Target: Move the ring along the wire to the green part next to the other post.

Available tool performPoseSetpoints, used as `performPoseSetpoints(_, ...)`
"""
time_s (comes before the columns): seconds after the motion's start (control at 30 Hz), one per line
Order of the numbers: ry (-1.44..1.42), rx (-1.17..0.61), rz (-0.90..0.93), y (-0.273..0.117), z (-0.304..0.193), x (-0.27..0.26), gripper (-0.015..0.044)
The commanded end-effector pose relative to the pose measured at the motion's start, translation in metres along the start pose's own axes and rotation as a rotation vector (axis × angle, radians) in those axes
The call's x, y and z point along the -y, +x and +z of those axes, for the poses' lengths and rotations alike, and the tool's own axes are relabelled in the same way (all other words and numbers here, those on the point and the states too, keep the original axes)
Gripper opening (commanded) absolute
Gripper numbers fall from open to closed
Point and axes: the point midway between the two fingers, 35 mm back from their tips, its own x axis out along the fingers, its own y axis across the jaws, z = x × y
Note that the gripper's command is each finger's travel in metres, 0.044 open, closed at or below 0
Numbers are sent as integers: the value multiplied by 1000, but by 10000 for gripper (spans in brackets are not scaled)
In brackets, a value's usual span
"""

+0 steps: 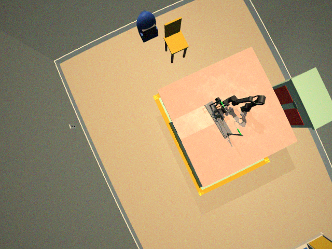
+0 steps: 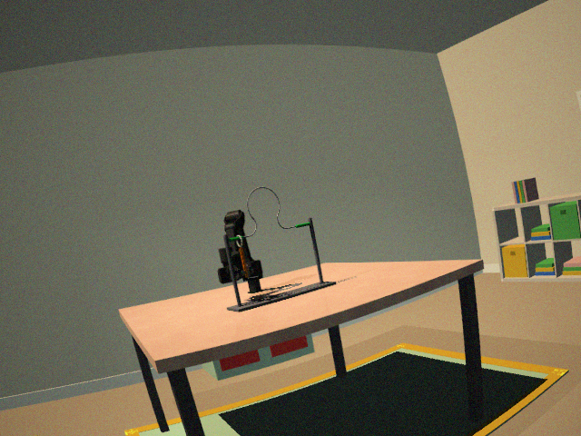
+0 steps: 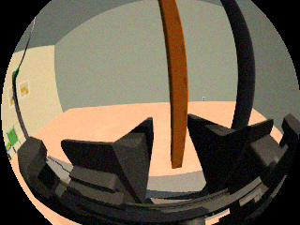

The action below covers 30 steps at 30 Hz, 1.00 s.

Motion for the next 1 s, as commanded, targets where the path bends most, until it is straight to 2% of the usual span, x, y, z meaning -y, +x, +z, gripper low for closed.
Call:
performPoseSetpoints(0.0, 0, 0, 0, 0, 0, 0, 107)
performPoseSetpoints(0.1, 0, 0, 0, 0, 0, 0, 29)
performPoseSetpoints(0.17, 0, 0, 0, 0, 0, 0, 15)
performPoseSetpoints(0.37, 0, 0, 0, 0, 0, 0, -142)
performPoseSetpoints(0.97, 4, 0, -6, 0, 13, 2, -150)
